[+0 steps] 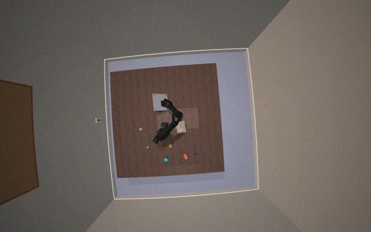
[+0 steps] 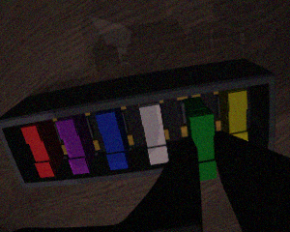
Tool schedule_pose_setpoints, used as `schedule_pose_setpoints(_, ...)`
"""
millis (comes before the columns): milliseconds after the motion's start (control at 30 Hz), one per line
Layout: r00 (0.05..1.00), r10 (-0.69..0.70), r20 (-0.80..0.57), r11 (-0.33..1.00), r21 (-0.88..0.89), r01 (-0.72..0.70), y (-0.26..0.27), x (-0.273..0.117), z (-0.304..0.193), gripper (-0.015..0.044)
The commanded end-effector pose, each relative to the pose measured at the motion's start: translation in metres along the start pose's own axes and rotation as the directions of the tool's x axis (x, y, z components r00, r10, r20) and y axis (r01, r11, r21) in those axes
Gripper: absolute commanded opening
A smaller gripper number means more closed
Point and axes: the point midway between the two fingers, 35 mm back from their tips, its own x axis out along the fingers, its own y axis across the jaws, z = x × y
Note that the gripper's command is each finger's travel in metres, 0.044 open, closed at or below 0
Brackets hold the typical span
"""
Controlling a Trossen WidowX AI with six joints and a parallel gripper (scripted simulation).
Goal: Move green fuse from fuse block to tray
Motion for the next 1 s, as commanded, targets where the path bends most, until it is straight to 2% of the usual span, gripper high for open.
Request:
schedule_pose_setpoints(0, 1.000, -0.006, -0.004, 1.000, -0.008, 0.006, -0.001, -0.005, 0.001, 0.0000)
schedule_pose_setpoints(967, 1.000, -0.006, -0.003, 1.000, -0.006, 0.006, -0.001, -0.019, 0.001, 0.0000)
